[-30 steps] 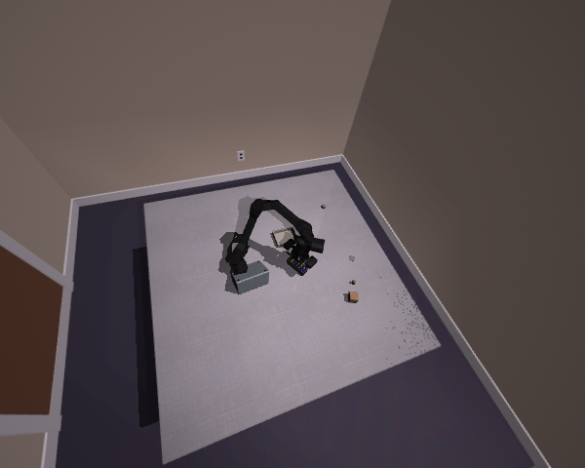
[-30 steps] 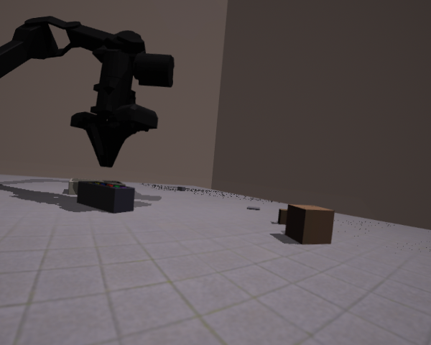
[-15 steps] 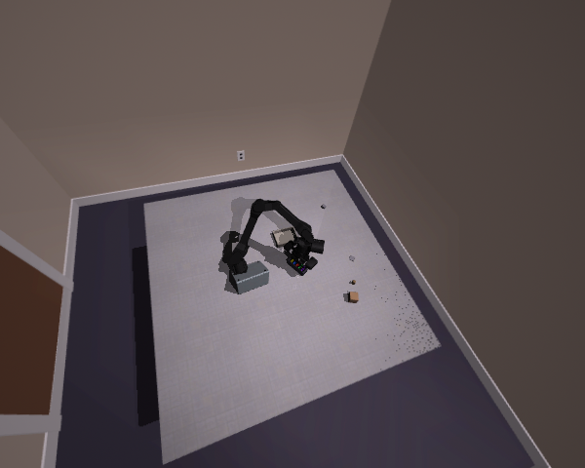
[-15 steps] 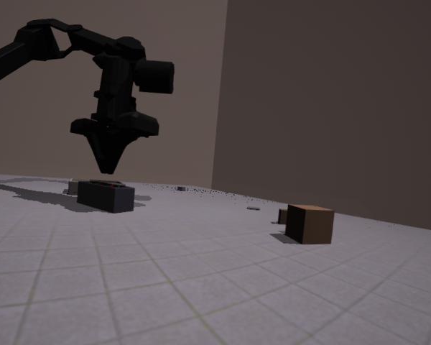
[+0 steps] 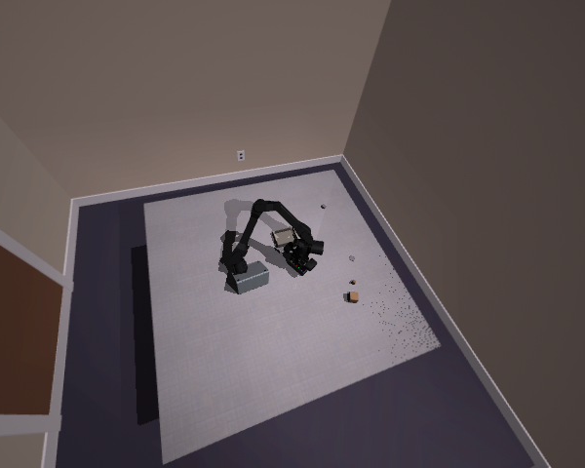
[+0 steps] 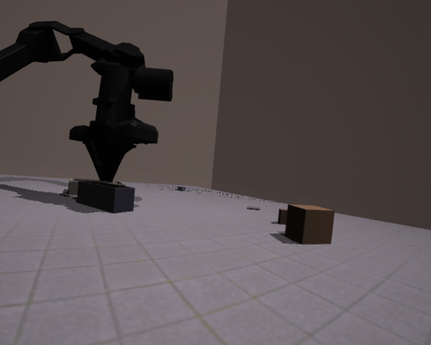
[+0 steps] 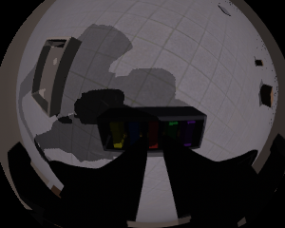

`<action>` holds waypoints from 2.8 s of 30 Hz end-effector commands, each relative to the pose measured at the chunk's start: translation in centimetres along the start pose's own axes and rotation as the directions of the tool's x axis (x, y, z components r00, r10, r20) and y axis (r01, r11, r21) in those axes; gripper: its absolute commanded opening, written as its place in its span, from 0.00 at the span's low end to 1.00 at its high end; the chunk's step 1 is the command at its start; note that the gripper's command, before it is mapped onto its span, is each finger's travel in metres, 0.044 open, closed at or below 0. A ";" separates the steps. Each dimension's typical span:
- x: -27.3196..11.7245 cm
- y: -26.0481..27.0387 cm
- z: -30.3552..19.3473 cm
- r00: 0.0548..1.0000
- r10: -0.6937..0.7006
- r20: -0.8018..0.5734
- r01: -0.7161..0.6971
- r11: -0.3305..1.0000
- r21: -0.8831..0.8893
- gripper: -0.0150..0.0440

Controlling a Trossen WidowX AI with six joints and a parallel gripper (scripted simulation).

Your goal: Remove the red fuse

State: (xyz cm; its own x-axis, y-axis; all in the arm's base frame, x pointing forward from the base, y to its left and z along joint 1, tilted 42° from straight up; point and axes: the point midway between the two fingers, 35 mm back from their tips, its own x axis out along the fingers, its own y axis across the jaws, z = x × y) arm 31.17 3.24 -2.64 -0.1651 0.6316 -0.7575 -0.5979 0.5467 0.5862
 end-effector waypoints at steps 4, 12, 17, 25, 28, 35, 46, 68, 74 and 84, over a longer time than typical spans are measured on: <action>0.2 0.1 -0.1 1.000 0.005 0.004 -0.005 1.000 0.008 0.37; 0.3 0.1 -0.1 1.000 0.005 0.004 -0.005 1.000 0.008 0.37; 0.7 0.1 -0.1 1.000 0.005 0.004 -0.005 1.000 0.008 0.37; 1.2 0.1 -0.1 1.000 0.006 0.004 -0.006 1.000 0.008 0.37; 1.2 0.1 -0.1 1.000 0.006 0.004 -0.006 1.000 0.008 0.37; 1.1 0.0 -0.1 1.000 0.001 0.000 -0.001 1.000 0.002 0.29; 0.9 0.0 -0.1 1.000 0.001 0.000 -0.001 1.000 0.002 0.25; -0.1 0.0 0.0 1.000 0.002 0.001 -0.002 1.000 0.004 0.25; -0.4 0.0 0.0 1.000 0.002 0.001 -0.002 1.000 0.004 0.25; -0.9 0.0 0.0 1.000 0.002 0.002 -0.002 1.000 0.005 0.25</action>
State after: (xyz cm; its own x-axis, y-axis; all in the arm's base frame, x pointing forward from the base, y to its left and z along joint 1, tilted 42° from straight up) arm 31.04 2.95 -2.23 -0.1730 0.6387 -0.7498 -0.5860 0.5452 0.5995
